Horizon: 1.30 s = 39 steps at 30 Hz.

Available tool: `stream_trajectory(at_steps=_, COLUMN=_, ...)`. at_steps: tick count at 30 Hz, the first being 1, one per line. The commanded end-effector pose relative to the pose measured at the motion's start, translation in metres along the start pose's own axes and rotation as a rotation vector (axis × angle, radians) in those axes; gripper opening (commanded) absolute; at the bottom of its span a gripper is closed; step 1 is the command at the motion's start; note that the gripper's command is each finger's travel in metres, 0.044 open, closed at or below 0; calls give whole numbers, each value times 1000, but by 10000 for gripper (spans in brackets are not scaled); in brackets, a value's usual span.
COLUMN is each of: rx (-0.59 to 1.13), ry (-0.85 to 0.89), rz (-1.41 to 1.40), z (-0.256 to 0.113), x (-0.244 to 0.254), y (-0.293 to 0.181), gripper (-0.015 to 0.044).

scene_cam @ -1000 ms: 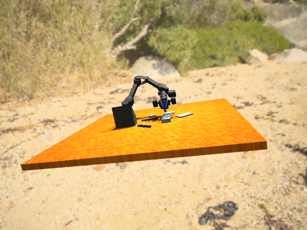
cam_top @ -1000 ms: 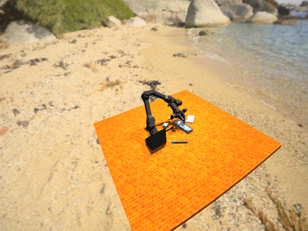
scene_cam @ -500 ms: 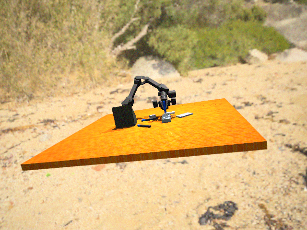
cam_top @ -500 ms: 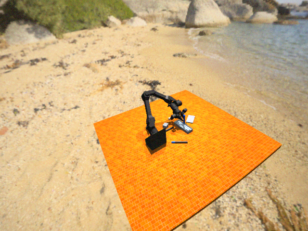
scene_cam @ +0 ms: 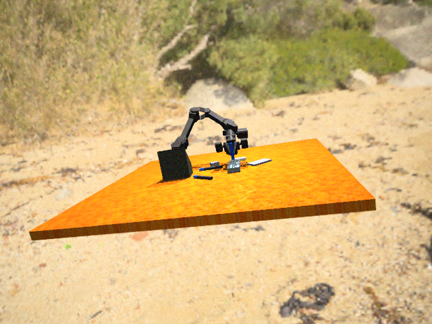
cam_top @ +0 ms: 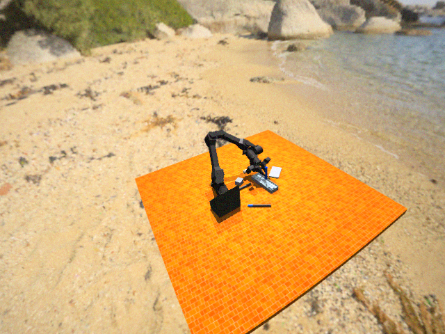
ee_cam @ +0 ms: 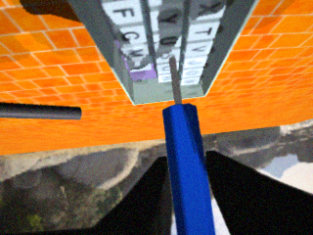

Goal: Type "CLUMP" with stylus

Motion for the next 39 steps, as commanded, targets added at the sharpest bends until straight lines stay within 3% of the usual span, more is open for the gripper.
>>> stream_trajectory(at_steps=1, rx=2, ry=-1, rz=3, z=2, x=0, y=3, gripper=81)
stream_trajectory(at_steps=39, rx=2, ry=-1, rz=3, z=1, x=0, y=2, gripper=81)
Point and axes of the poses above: the point midway between the two fingers, 35 mm back from their tips, its own z axis out along the fingers, its own x axis across the jaws, y = z × x, the point moved 7 cm from there along -z, back along the fingers, and after that the axes turned 8 degrees about z, right-handed, at the moved point
